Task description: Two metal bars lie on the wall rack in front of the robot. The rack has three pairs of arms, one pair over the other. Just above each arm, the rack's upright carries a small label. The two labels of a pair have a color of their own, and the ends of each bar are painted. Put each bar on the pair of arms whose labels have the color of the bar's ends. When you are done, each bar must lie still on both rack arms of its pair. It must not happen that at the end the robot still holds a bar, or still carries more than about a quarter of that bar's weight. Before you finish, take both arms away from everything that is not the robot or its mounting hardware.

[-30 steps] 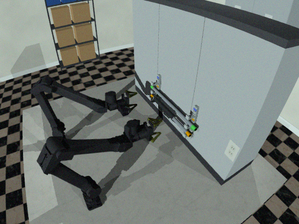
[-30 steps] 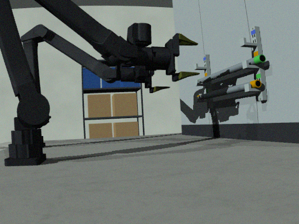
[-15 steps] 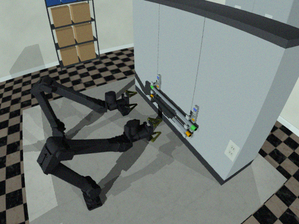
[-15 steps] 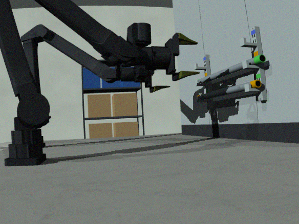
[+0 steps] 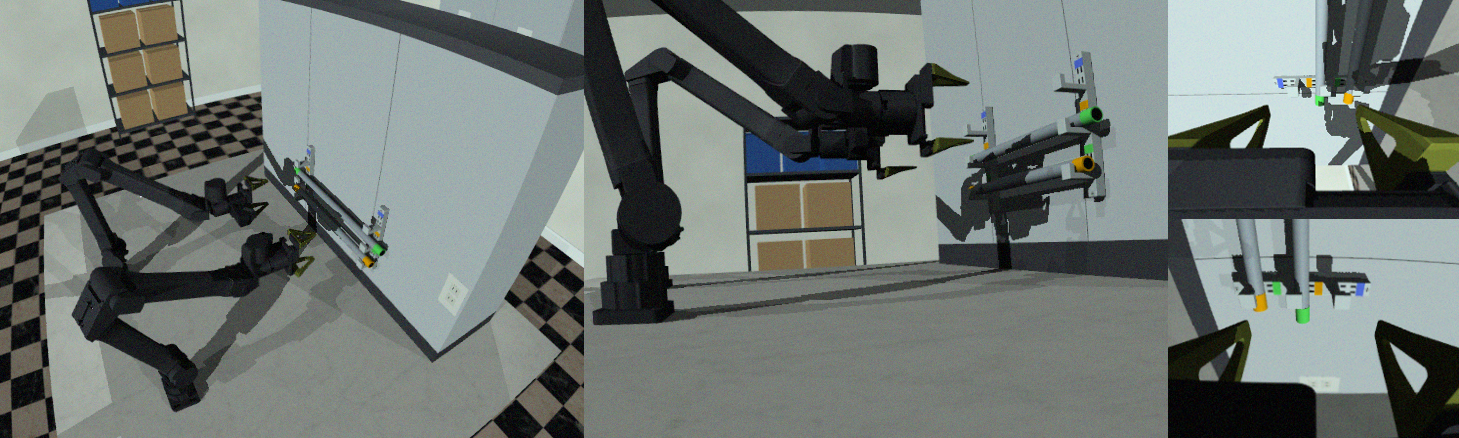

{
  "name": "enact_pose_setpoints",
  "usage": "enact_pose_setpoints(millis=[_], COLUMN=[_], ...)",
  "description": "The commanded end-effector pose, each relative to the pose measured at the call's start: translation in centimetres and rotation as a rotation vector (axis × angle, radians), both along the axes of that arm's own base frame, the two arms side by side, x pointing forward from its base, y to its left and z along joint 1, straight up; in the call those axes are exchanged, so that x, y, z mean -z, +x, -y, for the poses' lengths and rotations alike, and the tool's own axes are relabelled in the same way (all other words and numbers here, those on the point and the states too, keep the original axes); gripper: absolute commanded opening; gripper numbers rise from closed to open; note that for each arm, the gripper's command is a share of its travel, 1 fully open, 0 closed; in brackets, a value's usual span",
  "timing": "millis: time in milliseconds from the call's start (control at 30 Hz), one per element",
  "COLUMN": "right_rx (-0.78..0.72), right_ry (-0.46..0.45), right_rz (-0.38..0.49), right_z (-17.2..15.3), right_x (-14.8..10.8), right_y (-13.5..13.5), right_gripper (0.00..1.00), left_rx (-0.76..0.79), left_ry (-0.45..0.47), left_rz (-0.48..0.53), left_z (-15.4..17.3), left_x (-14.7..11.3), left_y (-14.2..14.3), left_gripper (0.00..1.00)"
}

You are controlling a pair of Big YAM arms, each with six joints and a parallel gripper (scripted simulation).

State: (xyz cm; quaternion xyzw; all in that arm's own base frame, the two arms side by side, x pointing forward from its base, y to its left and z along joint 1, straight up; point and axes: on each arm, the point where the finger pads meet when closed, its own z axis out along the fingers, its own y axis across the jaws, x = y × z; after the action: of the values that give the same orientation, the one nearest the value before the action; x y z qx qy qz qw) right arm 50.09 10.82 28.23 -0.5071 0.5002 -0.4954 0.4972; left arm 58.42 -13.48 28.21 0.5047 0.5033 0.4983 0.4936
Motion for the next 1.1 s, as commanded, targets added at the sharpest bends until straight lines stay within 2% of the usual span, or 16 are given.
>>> enact_pose_setpoints(millis=[0,1067], right_rx=[-0.008,-0.009], right_ry=[0.014,0.020], right_rz=[0.049,0.065], right_z=[-0.70,-0.93], right_x=[-1.93,-2.78], right_y=[0.44,0.76], right_gripper=[1.00,1.00], left_rx=[0.007,0.009], left_ry=[-0.017,-0.024], left_rz=[0.056,0.074], left_z=[0.93,1.25], left_x=[-2.09,-2.98], left_y=[0.70,1.19], left_gripper=[1.00,1.00])
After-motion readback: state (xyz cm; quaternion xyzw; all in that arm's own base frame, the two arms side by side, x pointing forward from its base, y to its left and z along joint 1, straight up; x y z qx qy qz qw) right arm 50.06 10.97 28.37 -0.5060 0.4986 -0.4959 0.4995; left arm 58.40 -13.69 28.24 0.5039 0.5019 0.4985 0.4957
